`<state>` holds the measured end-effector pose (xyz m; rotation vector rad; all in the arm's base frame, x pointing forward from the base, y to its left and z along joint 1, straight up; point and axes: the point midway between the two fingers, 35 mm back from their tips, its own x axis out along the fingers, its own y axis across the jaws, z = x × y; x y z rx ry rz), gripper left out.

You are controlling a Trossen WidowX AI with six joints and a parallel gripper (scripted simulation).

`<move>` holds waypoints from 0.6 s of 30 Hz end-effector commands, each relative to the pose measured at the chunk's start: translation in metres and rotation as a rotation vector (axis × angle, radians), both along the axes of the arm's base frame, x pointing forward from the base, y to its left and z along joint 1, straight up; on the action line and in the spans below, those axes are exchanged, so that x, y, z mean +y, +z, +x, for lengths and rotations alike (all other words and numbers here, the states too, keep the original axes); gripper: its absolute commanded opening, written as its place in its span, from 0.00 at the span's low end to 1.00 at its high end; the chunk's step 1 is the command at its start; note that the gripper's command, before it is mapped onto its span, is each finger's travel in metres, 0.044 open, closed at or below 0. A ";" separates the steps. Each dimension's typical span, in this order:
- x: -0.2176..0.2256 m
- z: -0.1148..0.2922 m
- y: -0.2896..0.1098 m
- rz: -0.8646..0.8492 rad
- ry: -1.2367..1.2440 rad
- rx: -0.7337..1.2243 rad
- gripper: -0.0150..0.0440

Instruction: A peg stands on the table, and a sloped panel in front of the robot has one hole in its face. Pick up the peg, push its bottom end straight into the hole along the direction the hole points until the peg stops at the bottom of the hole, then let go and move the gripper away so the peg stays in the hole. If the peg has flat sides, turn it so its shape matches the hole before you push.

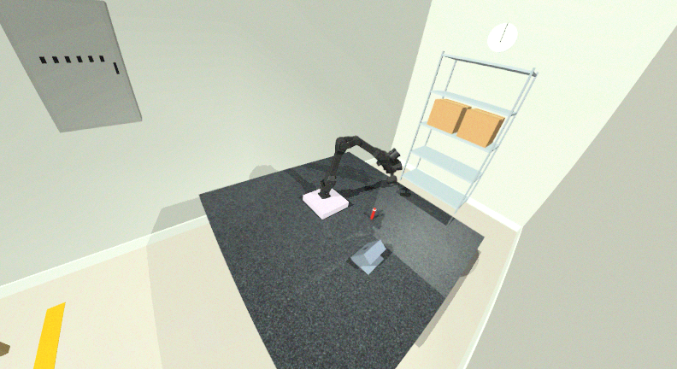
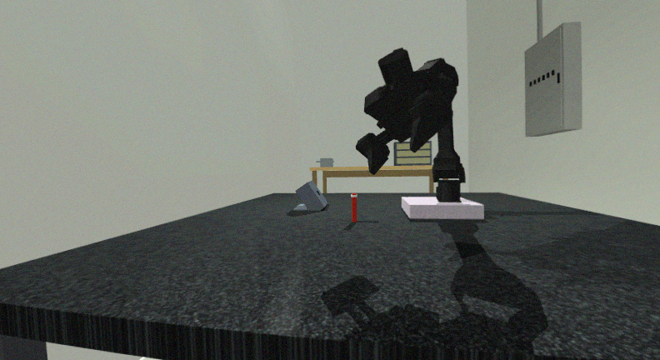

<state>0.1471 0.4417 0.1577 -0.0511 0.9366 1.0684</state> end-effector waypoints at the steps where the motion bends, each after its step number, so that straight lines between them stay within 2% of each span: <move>1: -0.015 0.020 -0.008 -0.066 -0.045 0.001 1.00; 18: -0.095 0.087 -0.036 -0.316 -0.254 0.067 1.00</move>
